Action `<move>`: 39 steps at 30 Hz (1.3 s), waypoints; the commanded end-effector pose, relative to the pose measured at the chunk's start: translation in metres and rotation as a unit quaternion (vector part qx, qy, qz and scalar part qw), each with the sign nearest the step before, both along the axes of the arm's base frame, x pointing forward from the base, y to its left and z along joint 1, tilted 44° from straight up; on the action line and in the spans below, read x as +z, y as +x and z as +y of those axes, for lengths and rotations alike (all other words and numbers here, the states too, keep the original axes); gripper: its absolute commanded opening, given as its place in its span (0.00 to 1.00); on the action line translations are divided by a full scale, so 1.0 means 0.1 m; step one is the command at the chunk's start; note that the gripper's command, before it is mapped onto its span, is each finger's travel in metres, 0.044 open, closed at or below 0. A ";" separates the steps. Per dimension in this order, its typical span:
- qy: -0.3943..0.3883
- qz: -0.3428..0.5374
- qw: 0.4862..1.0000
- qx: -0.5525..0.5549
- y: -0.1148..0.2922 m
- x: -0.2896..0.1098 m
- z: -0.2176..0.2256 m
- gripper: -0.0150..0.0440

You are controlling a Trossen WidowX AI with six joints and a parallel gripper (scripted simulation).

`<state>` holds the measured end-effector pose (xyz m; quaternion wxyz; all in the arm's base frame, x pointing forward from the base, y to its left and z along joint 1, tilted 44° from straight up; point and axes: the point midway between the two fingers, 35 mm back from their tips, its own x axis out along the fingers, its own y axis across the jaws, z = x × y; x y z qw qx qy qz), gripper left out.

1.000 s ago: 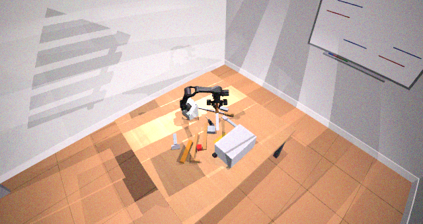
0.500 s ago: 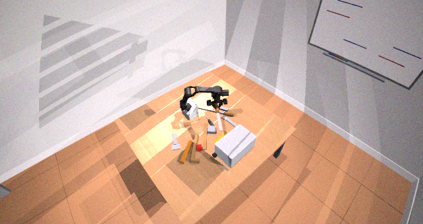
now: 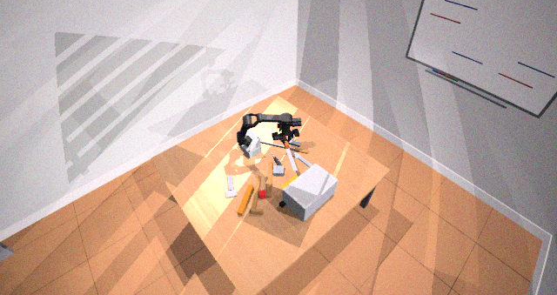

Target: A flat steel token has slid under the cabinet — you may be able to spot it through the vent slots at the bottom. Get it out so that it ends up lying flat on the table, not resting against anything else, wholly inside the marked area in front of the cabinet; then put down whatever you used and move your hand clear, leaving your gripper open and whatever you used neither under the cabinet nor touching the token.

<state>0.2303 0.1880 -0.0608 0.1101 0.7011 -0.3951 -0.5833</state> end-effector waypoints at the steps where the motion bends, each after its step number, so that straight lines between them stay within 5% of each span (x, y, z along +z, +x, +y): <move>1: 0.000 0.008 1.000 0.015 0.00 0.02 0.01 0.25; 39: -0.002 0.107 0.987 0.121 0.00 0.01 0.01 0.25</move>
